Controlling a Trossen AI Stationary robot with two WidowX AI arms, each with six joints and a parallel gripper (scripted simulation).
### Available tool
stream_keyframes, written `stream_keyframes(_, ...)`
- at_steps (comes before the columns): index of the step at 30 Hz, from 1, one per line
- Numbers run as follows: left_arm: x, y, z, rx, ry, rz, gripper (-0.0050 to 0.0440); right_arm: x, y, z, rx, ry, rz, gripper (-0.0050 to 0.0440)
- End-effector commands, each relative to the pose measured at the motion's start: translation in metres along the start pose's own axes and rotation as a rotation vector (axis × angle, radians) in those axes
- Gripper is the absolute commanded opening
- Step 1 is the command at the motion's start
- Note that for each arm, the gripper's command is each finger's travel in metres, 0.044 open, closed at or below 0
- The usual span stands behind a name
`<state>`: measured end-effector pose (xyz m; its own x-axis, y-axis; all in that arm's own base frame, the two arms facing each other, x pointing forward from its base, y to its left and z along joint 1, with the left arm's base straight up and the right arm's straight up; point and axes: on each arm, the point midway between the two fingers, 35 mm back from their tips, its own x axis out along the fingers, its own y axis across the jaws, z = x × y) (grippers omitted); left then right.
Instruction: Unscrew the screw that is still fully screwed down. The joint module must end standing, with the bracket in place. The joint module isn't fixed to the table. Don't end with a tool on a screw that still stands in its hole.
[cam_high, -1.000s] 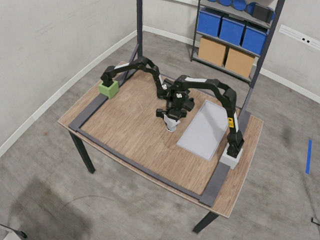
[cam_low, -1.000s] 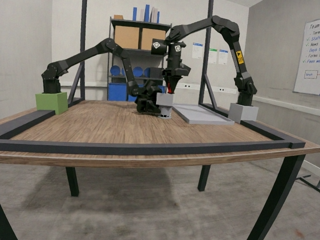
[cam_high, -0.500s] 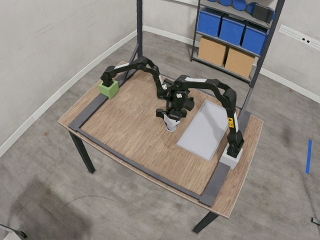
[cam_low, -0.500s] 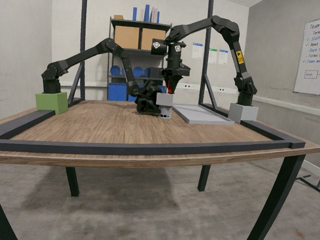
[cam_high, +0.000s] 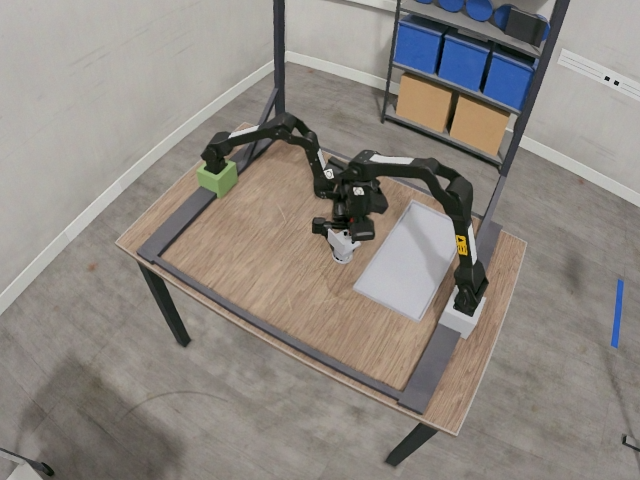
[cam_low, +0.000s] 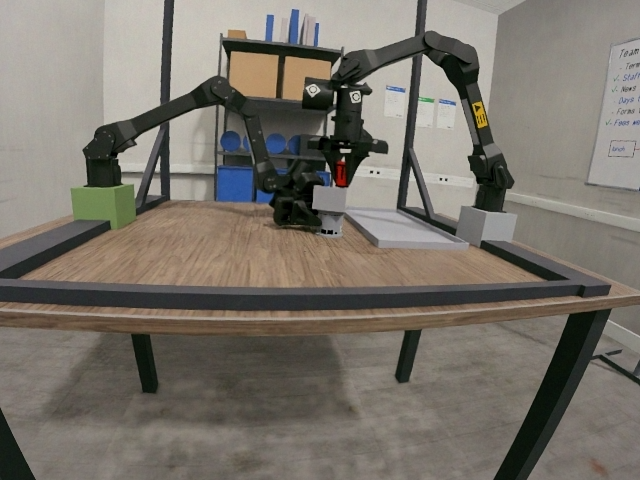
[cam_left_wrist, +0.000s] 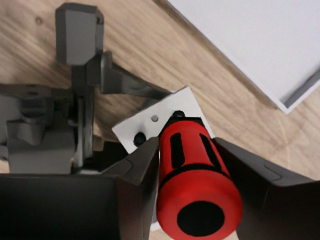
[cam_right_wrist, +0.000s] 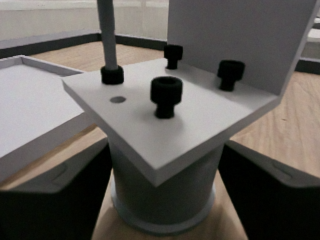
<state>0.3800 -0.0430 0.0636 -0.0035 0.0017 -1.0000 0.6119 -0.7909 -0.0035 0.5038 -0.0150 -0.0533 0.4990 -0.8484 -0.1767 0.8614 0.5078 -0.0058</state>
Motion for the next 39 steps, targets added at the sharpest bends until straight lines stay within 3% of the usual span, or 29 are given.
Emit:
stream_keyframes(1, -0.0025, 0.0011, -0.0027, -0.123, 0.010, 0.013, 0.0130, 0.0016, 0.0051, 0.0146, 0.035, -0.012, 0.000, 0.0245)
stream_keyframes(10, -0.0026, 0.0011, -0.0028, -0.494, 0.008, 0.015, 0.0130, 0.0016, 0.0051, 0.0146, 0.035, -0.012, 0.000, 0.0245)
stream_keyframes(15, -0.0026, 0.0011, -0.0028, -0.494, 0.008, 0.015, 0.0130, 0.0016, 0.0051, 0.0146, 0.035, -0.012, 0.000, 0.0245)
stream_keyframes(27, -0.0032, 0.0013, -0.0031, -0.990, 0.005, 0.019, 0.0130, 0.0016, 0.0051, 0.0146, 0.035, -0.012, 0.000, 0.0245)
stream_keyframes(32, -0.0033, 0.0013, -0.0030, -0.990, 0.005, 0.019, 0.0130, 0.0016, 0.0051, 0.0146, 0.035, -0.012, 0.000, 0.0245)
stream_keyframes(39, -0.0038, 0.0014, -0.0032, -1.279, 0.002, 0.021, 0.0130, 0.0016, 0.0051, 0.0146, 0.035, -0.012, 0.000, 0.0245)
